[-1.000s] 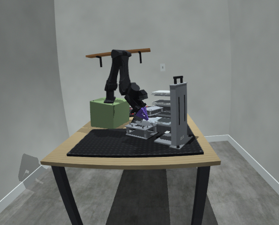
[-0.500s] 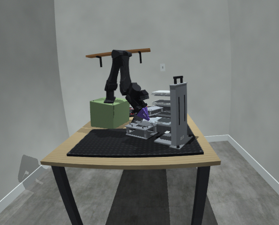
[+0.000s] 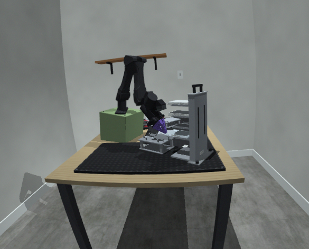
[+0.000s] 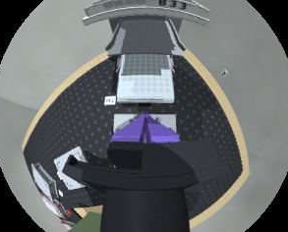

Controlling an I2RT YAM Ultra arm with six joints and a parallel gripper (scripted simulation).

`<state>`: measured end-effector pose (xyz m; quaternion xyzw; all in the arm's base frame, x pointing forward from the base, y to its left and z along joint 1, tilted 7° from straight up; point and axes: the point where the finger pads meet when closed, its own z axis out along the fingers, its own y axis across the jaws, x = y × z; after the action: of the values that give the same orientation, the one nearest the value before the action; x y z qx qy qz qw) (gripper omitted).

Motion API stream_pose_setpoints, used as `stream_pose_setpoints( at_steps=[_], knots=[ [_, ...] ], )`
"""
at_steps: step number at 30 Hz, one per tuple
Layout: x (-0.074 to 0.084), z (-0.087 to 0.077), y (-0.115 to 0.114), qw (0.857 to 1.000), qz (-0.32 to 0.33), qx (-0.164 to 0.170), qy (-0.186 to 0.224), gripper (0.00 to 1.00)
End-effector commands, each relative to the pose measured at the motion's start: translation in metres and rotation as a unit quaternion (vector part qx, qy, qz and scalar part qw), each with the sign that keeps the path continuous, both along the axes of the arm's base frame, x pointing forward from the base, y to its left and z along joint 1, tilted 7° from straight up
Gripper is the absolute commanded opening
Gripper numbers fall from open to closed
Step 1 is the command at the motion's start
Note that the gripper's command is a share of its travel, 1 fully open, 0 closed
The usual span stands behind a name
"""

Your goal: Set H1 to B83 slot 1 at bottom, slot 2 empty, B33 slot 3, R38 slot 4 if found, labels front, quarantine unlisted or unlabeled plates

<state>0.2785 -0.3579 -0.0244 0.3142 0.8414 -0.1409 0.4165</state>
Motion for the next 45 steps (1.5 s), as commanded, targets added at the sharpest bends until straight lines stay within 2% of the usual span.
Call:
stream_pose_setpoints(
  at_steps=[1, 5, 10, 13, 15, 19, 21, 26, 27, 31, 35, 37, 40, 45],
  knots=[
    [0.010, 0.007, -0.007, 1.000, 0.003, -0.006, -0.005, 0.00],
    [0.011, 0.003, -0.008, 1.000, 0.001, -0.002, -0.002, 0.00],
    [0.013, 0.008, -0.010, 1.000, 0.002, -0.006, -0.005, 0.00],
    [0.014, 0.004, -0.010, 1.000, 0.002, -0.002, -0.002, 0.00],
    [0.016, 0.010, -0.012, 1.000, 0.003, -0.007, -0.006, 0.00],
    [0.016, 0.005, -0.013, 1.000, 0.000, -0.002, -0.002, 0.00],
    [0.019, 0.010, -0.015, 1.000, 0.001, -0.007, -0.006, 0.00],
    [0.020, 0.005, -0.014, 1.000, 0.003, -0.002, -0.003, 0.00],
    [0.021, 0.016, -0.019, 1.000, 0.001, -0.012, -0.009, 0.00],
    [0.023, 0.006, -0.016, 1.000, 0.002, -0.002, -0.003, 0.00],
    [0.025, 0.011, -0.020, 1.000, 0.002, -0.006, -0.006, 0.00],
    [0.025, 0.006, -0.020, 1.000, 0.001, -0.002, -0.003, 0.00],
    [0.028, 0.011, -0.021, 1.000, 0.003, -0.006, -0.005, 0.00],
    [0.027, 0.007, -0.023, 1.000, 0.000, -0.002, -0.003, 0.00]
  ],
)
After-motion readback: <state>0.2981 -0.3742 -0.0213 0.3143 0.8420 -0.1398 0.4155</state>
